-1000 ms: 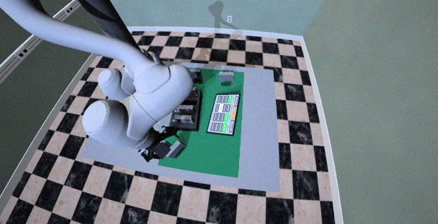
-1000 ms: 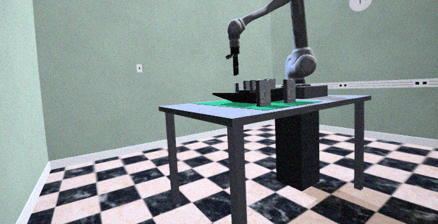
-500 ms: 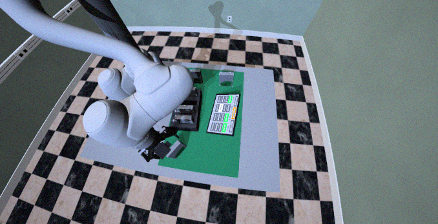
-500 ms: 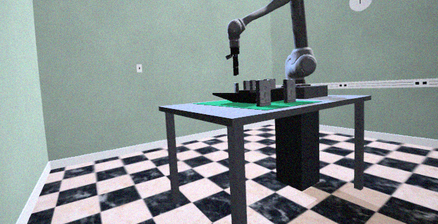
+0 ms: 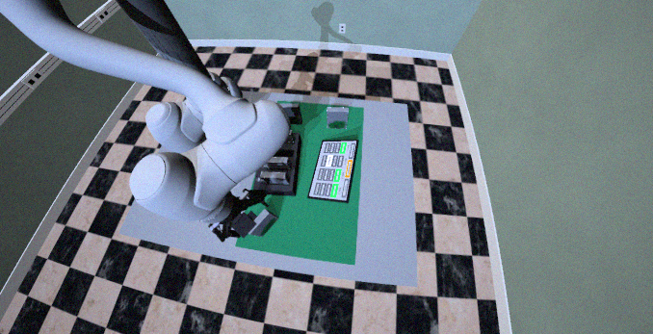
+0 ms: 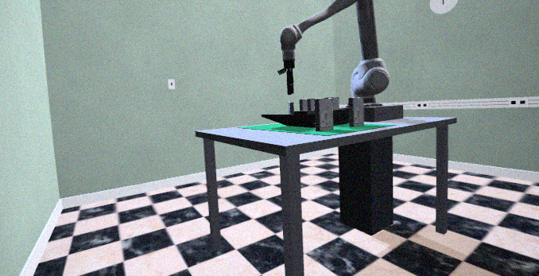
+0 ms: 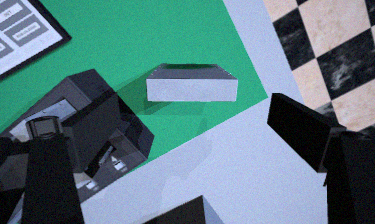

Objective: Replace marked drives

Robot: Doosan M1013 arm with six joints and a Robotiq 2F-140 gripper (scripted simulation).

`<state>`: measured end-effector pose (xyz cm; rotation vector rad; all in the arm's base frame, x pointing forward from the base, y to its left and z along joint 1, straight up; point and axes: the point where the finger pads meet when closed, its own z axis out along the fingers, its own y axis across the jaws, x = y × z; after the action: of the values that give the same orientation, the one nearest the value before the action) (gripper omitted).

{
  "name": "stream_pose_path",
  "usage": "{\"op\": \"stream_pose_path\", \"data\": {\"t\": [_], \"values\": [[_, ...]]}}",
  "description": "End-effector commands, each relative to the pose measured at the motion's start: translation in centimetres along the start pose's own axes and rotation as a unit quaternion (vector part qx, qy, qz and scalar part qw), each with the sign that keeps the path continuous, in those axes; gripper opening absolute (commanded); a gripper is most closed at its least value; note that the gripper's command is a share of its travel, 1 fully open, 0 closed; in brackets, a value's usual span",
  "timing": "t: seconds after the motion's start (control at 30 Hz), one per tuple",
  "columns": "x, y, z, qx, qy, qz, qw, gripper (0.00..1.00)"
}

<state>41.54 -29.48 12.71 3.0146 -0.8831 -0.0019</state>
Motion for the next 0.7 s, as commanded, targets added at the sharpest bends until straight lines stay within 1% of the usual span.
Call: {"op": "stream_pose_path", "data": {"t": [0.0,0.47,0.67], "values": [[0.0,0.0,0.1,0.0,0.001,0.0,1.0,0.89],[0.1,0.0,2.0,0.0,0.001,0.0,1.0,0.89],[0.1,0.0,2.4,0.0,0.001,0.0,1.0,0.89]]}}
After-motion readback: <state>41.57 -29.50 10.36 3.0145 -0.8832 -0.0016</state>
